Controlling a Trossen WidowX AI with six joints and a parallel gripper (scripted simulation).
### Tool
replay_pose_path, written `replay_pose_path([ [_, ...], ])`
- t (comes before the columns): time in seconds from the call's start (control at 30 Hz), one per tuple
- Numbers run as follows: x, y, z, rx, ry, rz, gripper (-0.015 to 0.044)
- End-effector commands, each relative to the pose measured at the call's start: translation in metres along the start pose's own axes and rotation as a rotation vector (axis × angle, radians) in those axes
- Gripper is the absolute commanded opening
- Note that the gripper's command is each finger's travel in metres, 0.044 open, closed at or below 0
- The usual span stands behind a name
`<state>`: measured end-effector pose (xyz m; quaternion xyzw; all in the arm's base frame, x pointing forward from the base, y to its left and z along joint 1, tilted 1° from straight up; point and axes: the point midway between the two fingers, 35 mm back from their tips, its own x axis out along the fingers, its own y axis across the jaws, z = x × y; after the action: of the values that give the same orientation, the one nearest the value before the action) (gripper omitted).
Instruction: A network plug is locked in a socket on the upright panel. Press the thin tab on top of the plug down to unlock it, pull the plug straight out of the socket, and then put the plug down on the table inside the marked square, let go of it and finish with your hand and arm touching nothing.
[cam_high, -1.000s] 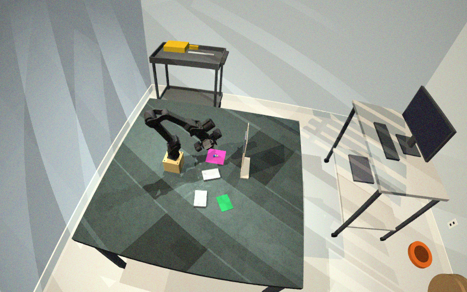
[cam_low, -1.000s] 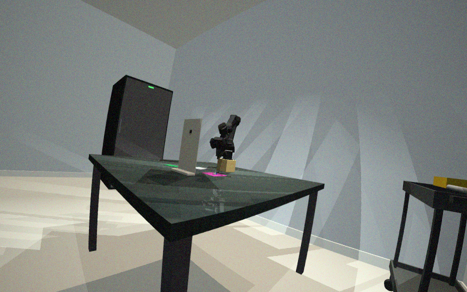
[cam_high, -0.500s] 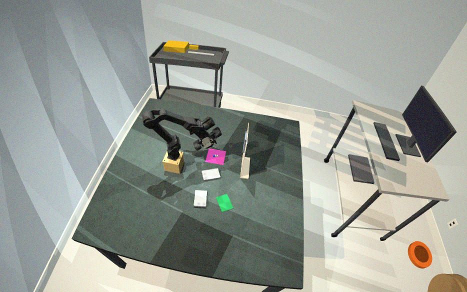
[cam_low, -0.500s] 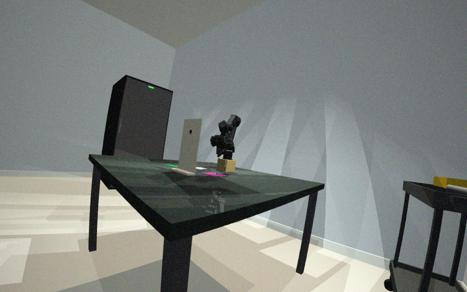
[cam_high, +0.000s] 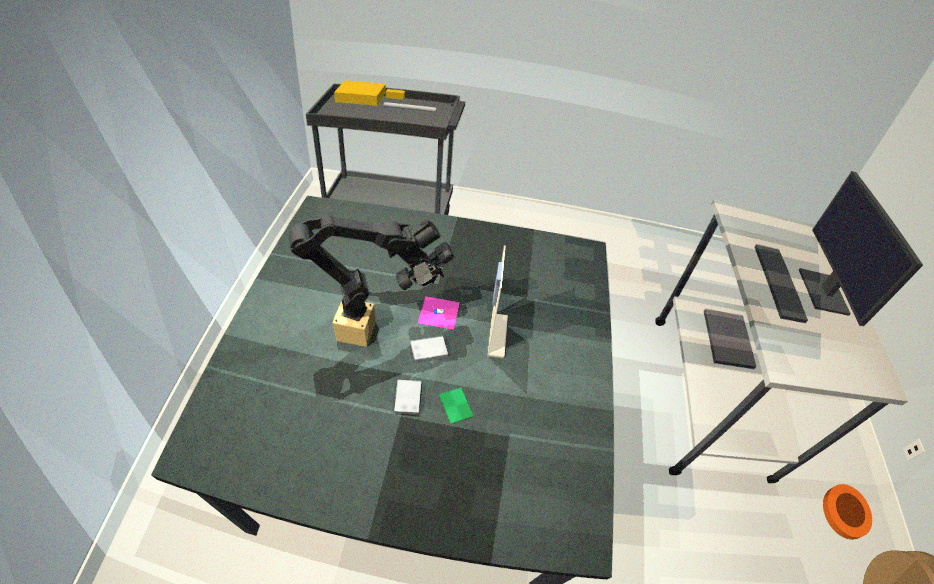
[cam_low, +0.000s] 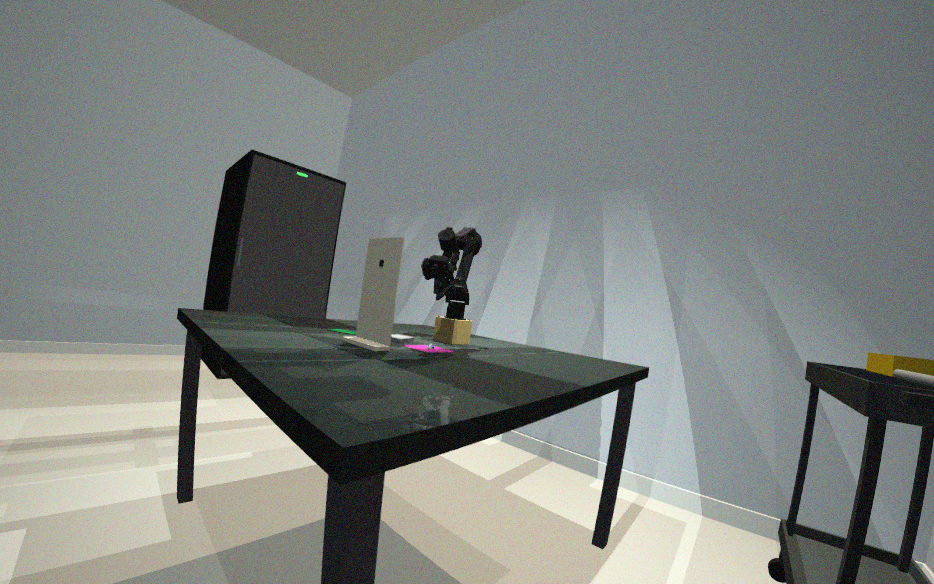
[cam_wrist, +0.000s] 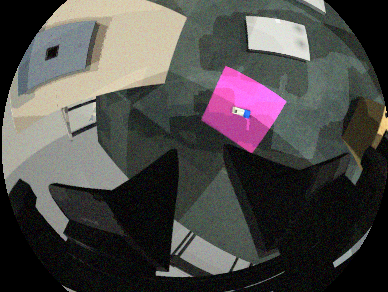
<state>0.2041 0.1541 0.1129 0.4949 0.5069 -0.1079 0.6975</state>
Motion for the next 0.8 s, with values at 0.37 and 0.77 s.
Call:
replay_pose_path([
  [0.37, -0.051, 0.027, -0.001, -0.006, 0.004, 0.024, 0.0156],
  [0.77, -0.051, 0.027, -0.001, -0.006, 0.004, 0.024, 0.0366],
])
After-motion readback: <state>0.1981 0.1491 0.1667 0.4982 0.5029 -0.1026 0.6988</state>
